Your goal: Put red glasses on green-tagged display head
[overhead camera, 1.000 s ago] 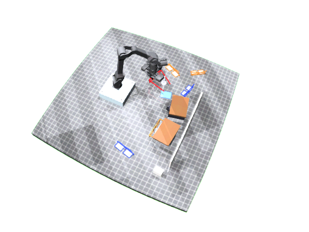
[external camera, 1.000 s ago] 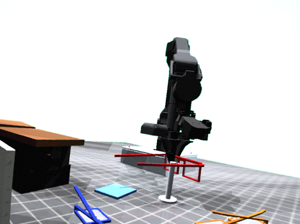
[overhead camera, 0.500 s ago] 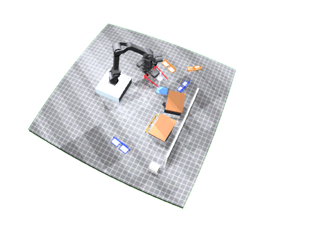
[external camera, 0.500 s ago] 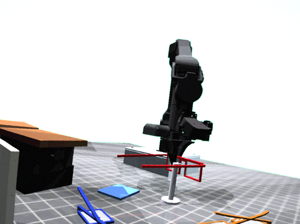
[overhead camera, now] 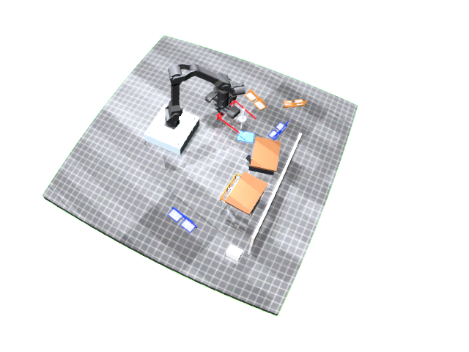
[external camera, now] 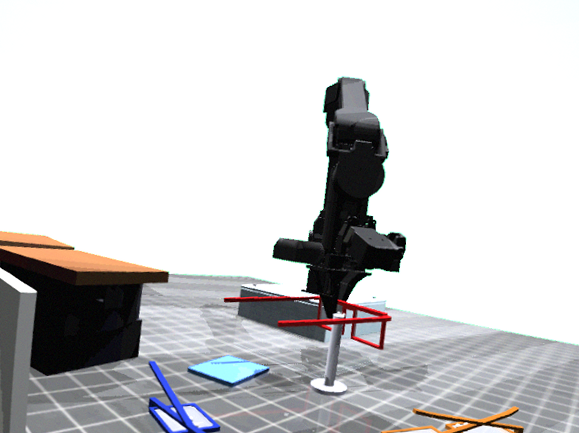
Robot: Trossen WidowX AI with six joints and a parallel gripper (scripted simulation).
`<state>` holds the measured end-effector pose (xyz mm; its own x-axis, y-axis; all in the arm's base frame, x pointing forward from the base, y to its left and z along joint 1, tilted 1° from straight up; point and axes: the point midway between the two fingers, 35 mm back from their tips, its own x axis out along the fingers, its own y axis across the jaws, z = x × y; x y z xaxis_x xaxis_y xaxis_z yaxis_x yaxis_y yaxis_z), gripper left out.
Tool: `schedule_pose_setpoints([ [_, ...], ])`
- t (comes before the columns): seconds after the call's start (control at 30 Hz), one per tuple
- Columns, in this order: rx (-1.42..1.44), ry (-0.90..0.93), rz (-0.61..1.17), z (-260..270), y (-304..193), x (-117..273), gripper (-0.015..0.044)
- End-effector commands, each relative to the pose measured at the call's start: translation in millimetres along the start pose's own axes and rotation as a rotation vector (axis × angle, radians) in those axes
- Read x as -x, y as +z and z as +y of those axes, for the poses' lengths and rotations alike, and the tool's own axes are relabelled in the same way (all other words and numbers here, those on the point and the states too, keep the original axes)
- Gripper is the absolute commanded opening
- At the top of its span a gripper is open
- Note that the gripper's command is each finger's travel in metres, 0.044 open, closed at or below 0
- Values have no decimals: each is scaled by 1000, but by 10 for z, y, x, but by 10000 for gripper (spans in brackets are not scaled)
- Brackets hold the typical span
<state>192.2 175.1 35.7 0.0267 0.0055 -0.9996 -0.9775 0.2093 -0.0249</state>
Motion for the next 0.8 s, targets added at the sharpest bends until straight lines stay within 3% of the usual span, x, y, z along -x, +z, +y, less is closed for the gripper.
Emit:
schedule_pose_setpoints([
  [0.0, 3, 4, 7, 24, -51, -15, 0],
  [0.77, 3, 4, 7, 26, -56, -15, 0],
])
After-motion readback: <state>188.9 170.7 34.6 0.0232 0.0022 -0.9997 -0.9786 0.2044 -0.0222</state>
